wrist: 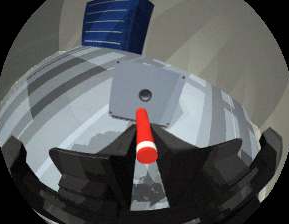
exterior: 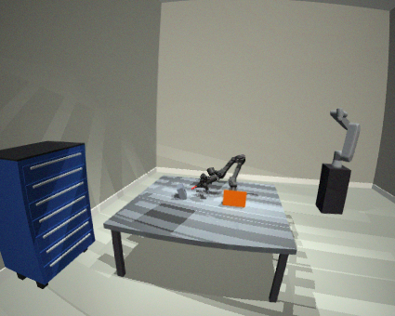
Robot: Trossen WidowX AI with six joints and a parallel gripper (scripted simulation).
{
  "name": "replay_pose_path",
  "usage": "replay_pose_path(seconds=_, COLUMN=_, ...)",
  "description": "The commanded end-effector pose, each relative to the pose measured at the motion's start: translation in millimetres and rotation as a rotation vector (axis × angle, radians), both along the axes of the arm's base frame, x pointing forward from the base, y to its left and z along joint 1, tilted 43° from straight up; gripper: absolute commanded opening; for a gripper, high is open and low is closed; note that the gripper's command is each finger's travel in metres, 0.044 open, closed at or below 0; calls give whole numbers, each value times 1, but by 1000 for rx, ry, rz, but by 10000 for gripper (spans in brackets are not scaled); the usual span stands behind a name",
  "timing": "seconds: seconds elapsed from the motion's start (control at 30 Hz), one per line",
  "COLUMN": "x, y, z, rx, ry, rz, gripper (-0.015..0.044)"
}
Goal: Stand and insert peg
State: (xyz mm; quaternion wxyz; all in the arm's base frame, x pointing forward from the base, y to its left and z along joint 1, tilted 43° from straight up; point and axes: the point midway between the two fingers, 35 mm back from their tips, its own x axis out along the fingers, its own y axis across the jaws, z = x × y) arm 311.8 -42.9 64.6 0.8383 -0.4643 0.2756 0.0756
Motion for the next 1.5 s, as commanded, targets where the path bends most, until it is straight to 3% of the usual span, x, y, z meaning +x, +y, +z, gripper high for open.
replay_pose_path(seconds=0.0, x=3, y=0, z=-1, rx=-4, ry=-6, rz=9, gripper=0)
replay_pose_path(seconds=1.47, x=24, y=-2, z=-10, rx=-25, ry=-83, rz=35, gripper=0)
